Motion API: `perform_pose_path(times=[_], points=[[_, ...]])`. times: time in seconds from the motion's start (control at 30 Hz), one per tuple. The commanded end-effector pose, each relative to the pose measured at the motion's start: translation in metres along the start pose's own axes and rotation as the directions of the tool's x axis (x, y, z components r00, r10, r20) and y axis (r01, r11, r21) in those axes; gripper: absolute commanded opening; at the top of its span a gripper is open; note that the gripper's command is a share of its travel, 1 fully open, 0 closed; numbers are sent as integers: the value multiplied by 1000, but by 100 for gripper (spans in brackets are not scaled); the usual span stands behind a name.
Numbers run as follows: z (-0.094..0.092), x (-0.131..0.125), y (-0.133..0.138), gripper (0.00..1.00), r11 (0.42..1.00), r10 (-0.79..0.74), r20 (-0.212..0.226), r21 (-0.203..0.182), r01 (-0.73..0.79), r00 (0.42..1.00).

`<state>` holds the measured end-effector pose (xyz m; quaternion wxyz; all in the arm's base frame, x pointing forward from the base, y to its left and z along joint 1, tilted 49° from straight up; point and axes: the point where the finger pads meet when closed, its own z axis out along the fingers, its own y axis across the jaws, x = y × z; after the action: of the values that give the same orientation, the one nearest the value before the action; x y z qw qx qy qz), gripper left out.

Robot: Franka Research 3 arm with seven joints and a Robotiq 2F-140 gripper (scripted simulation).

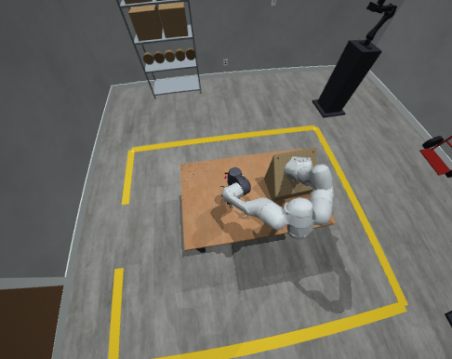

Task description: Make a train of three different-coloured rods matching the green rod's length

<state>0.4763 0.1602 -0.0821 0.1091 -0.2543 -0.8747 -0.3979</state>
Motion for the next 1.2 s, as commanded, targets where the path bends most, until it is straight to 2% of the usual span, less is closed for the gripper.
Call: perform_pose_path(times=[0.0, 0.3, 1.17], points=[[0, -1, 0, 100, 986, 166, -6, 7, -166, 986], [0, -2, 1, 100, 961, 275, -5, 8, -275, 961], [0, -2, 1, 100, 961, 277, -5, 8, -277, 961]])
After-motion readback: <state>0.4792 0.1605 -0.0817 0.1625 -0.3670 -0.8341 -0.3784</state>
